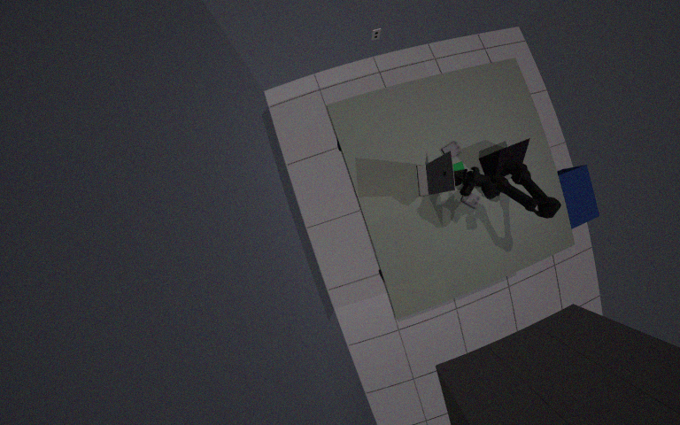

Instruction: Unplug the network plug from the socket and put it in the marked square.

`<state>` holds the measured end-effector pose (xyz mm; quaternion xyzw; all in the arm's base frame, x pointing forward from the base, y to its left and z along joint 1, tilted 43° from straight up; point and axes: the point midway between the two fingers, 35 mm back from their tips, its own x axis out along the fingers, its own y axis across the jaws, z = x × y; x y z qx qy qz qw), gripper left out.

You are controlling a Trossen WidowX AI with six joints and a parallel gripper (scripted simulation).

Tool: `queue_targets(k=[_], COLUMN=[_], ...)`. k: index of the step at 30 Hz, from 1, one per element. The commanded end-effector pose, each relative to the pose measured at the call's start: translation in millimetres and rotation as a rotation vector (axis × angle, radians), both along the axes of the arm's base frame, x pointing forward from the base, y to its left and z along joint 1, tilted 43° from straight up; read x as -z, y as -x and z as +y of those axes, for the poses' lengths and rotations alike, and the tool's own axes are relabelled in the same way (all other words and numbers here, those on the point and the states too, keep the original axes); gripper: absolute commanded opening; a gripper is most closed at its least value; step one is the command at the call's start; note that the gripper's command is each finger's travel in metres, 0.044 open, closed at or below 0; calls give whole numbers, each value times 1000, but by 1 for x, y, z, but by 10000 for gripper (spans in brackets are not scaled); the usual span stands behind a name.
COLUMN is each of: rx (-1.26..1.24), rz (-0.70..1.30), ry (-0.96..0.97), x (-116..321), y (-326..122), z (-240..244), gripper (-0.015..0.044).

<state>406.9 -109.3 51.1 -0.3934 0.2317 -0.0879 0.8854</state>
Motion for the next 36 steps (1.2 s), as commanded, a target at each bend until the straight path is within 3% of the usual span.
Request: queue_targets(k=[1, 36], rx=[5, 5], rz=[4, 4], ry=[-3, -3], x=[2, -3], y=[0, 17], z=[-1, 4], gripper=[17, 0])
